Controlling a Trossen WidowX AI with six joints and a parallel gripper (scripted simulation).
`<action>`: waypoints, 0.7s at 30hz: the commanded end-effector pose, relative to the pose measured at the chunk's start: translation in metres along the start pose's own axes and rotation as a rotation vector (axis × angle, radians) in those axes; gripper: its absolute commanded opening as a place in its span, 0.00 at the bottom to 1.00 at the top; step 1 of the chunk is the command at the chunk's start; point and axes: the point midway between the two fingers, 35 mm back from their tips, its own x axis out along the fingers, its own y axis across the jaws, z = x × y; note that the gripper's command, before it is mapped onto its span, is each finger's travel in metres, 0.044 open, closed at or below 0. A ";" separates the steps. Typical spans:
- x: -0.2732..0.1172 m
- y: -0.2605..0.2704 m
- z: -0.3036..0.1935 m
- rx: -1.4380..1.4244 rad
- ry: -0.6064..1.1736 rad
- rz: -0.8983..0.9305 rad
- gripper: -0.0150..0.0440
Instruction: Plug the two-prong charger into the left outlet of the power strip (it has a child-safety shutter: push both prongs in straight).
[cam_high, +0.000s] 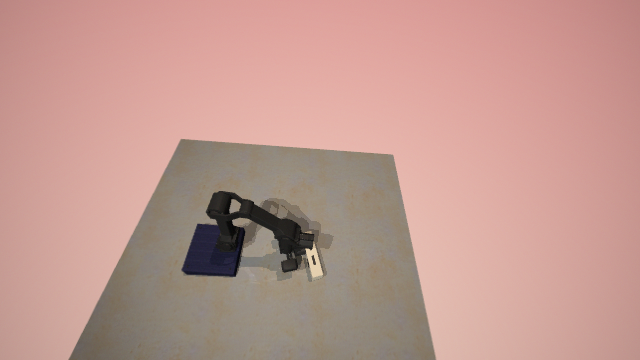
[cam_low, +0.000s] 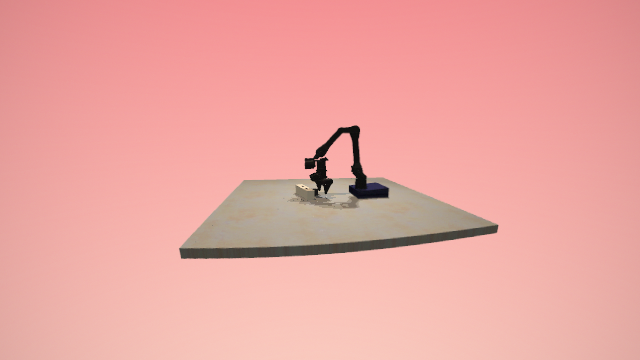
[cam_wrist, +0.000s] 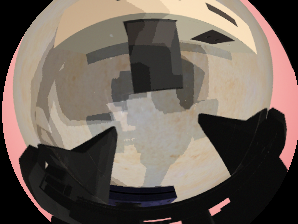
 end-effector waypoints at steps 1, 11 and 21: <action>0.002 0.001 -0.006 -0.003 0.005 0.005 1.00; -0.051 0.000 0.010 0.017 -0.413 0.022 1.00; -0.077 0.001 0.012 -0.001 -0.600 0.010 1.00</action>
